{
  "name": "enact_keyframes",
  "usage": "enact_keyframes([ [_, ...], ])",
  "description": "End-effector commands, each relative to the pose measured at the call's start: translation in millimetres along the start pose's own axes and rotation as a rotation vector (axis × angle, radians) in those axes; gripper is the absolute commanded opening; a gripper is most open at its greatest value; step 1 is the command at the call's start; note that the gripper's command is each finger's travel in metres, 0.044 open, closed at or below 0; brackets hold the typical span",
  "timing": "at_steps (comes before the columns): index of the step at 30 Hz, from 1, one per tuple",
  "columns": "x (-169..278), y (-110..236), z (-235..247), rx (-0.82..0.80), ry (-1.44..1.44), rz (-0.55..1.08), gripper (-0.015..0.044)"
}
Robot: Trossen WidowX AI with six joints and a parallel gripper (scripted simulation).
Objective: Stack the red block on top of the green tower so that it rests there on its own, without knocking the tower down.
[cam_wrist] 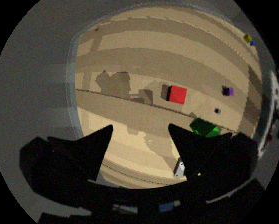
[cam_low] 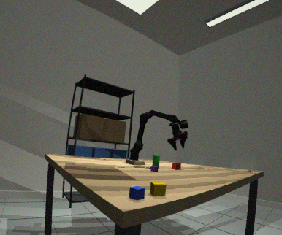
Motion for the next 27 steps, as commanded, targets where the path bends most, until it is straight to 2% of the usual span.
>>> enact_keyframes([
  [1, -21, -6, -40, 0.102, -0.062, 0.063, 0.044],
  [8, -39, -13, -91, 0.202, -0.141, 0.161, 0.044],
  [15, -40, -18, -92, 0.203, -0.142, 0.163, 0.044],
  [24, -31, -69, -102, 0.203, -0.142, 0.163, 0.044],
  [27, -31, -73, -102, 0.203, -0.142, 0.163, 0.044],
])
Point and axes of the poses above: the point midway between the two fingers, 35 mm back from their tips, its own y axis back along the fingers, its own z axis across the jaws, x = y × z, the point moved 4 cm from there along y, back along the fingers, and after that the axes turned 14 degrees about y, right-handed, at the moved point
